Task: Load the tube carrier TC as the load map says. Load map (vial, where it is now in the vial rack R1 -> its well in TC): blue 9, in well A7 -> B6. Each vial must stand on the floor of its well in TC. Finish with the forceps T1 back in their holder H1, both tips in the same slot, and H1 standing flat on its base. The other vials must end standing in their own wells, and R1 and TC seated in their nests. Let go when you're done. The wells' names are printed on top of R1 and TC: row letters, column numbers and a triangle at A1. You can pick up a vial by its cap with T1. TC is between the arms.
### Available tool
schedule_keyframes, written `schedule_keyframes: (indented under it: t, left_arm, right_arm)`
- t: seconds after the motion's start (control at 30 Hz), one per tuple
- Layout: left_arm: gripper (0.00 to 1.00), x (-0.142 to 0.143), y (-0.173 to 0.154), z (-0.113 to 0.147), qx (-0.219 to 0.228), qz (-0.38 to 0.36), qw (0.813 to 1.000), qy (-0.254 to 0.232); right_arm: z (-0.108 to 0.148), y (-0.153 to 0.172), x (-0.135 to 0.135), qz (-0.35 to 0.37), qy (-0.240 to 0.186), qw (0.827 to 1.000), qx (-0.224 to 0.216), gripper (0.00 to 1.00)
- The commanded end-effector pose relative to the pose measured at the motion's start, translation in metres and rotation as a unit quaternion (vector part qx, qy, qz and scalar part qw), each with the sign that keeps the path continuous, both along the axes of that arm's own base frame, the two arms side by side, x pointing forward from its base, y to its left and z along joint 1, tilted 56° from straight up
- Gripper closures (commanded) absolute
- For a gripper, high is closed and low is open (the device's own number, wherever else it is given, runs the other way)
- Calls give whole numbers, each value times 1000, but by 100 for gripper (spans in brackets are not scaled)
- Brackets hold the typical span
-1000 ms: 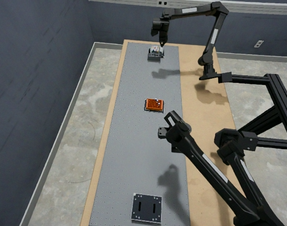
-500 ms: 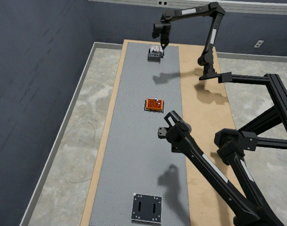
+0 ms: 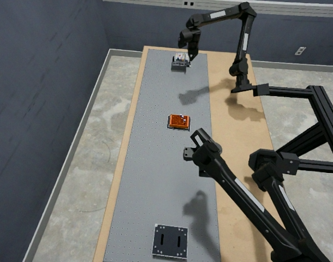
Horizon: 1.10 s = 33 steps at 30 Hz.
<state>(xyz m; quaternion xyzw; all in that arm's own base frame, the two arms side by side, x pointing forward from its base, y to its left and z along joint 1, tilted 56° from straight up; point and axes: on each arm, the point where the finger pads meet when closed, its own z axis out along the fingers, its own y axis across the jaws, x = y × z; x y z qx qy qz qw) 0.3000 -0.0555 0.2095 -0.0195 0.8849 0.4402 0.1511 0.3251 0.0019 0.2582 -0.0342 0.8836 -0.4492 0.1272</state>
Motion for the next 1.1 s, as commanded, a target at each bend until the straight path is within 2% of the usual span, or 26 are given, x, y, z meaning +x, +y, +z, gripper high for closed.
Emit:
schedule_keyframes:
  t: [0.0,0.4,0.5,0.83,0.9,1.07]
  left_arm:
    - [0,4,-3,7,-3,1,1000,-7]
    - [0,4,-3,7,-3,1,1000,-7]
    - [0,4,-3,7,-3,1,1000,-7]
    - [0,4,-3,7,-3,1,1000,-7]
    - [0,4,-3,7,-3,1,1000,-7]
    - [0,4,-3,7,-3,1,1000,-7]
  right_arm:
    - [-8,9,-5,-12,-9,1000,1,77]
    - [-40,43,-12,-12,-10,1000,0,77]
    - [-38,43,-9,-21,-16,1000,4,77]
    - [-68,74,-20,-12,-10,1000,-1,77]
    - [-67,64,-16,-29,-13,1000,1,77]
    - [-60,65,-16,-27,-24,999,8,77]
